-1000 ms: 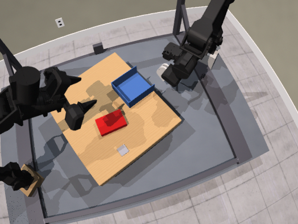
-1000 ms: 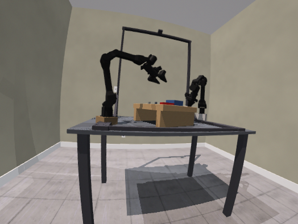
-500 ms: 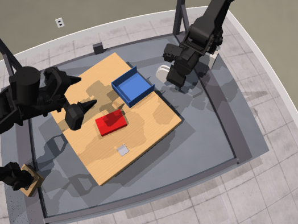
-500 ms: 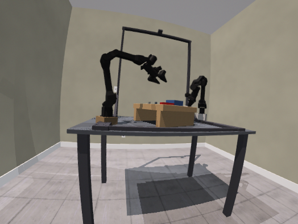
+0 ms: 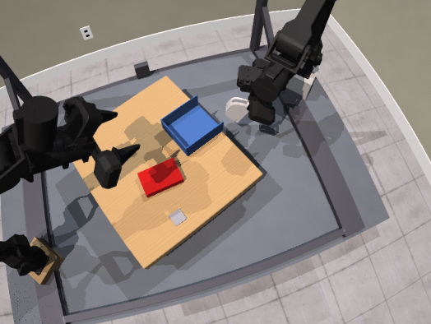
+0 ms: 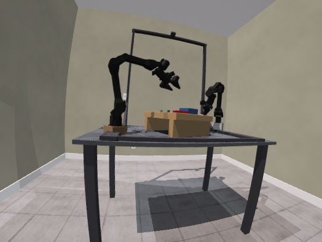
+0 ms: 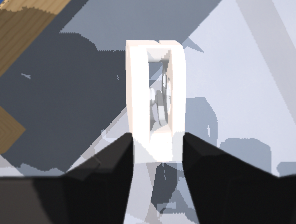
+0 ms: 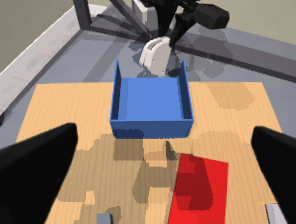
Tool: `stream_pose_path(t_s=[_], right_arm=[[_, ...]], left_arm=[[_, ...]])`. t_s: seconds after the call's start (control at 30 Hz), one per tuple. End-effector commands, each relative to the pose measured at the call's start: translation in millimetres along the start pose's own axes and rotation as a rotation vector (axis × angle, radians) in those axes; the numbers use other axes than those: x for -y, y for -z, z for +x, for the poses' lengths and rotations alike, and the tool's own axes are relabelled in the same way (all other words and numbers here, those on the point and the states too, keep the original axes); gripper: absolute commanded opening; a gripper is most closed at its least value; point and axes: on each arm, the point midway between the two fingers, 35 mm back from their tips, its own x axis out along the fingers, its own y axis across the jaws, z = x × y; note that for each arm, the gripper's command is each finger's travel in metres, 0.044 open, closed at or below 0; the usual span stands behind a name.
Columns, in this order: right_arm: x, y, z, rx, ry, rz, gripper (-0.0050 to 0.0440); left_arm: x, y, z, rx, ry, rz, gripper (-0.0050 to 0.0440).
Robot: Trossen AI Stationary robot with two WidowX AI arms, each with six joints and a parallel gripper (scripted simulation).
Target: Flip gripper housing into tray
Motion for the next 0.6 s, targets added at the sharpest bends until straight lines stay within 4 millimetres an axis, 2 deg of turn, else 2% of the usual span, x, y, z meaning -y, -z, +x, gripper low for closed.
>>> stream_pose_path(t_s=[0.0, 0.57], right_arm=[[0.6, -7.8, -6.0, 0.025, 0.004, 0.002, 0.0437], [0.6, -7.8, -6.0, 0.025, 0.004, 0.002, 0.0437]], left_arm=[[-0.8, -3.3, -6.3, 0.012, -0.049, -0.054, 0.0113], [-0.7, -3.4, -6.3, 0.016, -0.136, -0.3, 0.0113]])
